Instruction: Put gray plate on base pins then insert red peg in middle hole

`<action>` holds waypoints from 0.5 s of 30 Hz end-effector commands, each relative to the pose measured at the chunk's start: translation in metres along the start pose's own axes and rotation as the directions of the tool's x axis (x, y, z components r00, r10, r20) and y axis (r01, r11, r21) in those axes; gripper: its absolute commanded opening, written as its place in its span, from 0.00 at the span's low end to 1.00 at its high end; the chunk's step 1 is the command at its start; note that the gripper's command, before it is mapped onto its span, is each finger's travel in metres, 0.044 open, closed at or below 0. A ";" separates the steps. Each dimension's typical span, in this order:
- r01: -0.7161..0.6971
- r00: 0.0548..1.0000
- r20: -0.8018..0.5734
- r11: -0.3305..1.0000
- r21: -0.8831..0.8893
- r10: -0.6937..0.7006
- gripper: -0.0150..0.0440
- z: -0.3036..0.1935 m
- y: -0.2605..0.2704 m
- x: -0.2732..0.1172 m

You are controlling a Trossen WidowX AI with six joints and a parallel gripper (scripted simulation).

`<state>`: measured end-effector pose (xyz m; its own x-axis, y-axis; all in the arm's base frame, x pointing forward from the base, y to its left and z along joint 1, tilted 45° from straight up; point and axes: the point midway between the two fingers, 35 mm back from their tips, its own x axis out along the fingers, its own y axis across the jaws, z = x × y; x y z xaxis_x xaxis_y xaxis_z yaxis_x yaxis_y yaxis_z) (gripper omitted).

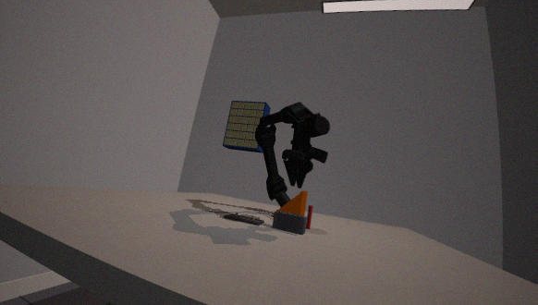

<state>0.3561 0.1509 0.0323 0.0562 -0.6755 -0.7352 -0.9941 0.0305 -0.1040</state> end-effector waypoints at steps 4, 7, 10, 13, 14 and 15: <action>-0.030 0.999 -0.030 1.000 -0.001 0.030 1.00 -0.007 0.003 0.053; -0.030 0.999 -0.030 1.000 -0.001 0.030 1.00 -0.008 0.007 0.053; -0.030 0.999 -0.031 1.000 -0.001 0.030 1.00 -0.009 0.008 0.058; -0.030 0.999 -0.031 1.000 -0.001 0.030 1.00 -0.009 0.007 0.068; -0.030 0.999 -0.031 1.000 -0.001 0.030 1.00 -0.009 0.007 0.068; -0.030 0.999 -0.031 1.000 -0.001 0.030 1.00 -0.009 0.007 0.068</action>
<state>0.3533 0.1053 -0.0078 0.0323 -0.6899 -0.7232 -0.9945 0.0500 -0.0920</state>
